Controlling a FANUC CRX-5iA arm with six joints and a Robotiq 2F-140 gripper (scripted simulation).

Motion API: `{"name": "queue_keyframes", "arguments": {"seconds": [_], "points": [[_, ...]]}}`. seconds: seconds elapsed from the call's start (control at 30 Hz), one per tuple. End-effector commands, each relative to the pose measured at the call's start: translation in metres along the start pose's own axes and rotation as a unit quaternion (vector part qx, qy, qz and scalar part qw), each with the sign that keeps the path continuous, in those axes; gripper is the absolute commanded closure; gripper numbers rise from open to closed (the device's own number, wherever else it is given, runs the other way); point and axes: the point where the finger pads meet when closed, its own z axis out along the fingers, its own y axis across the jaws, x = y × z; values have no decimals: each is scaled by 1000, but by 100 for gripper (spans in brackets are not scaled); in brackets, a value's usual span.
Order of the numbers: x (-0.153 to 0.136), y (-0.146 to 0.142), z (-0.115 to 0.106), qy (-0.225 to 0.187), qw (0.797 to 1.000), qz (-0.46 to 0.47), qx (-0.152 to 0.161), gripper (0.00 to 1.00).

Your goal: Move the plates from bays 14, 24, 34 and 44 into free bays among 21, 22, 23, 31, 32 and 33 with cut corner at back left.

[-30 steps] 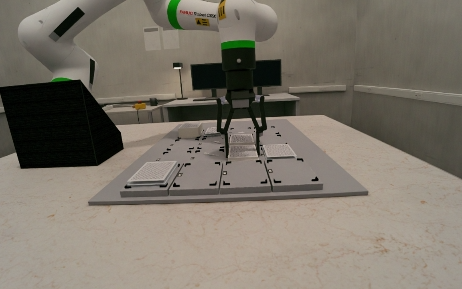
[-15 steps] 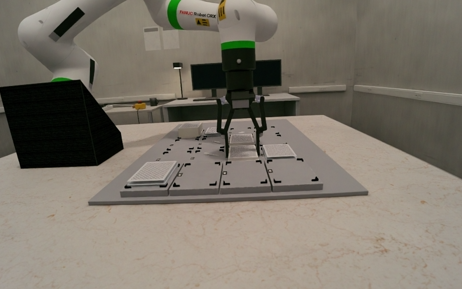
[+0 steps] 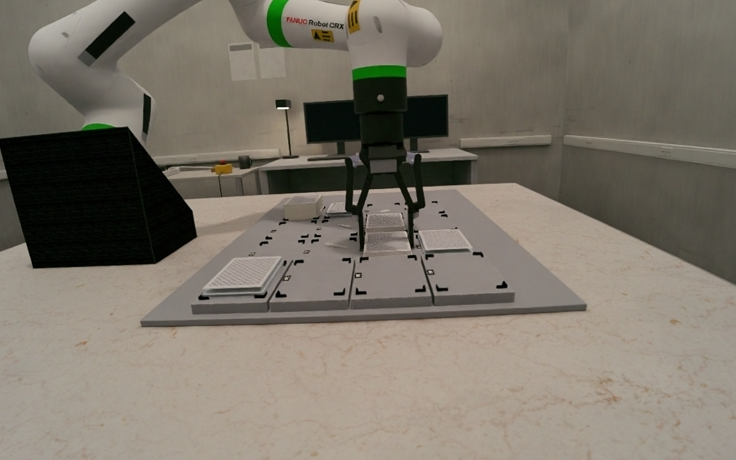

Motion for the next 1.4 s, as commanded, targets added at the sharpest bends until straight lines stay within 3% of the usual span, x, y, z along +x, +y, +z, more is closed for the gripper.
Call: {"name": "queue_keyframes", "arguments": {"seconds": [0.0,0.83,0.87,1.37], "points": [[0,-1,-1,1,1000,0,1,90],[0,-1,-1,1,1000,0,1,90],[0,-1,-1,1,1000,0,1,30],[0,-1,-1,1,1000,0,1,30]]}}
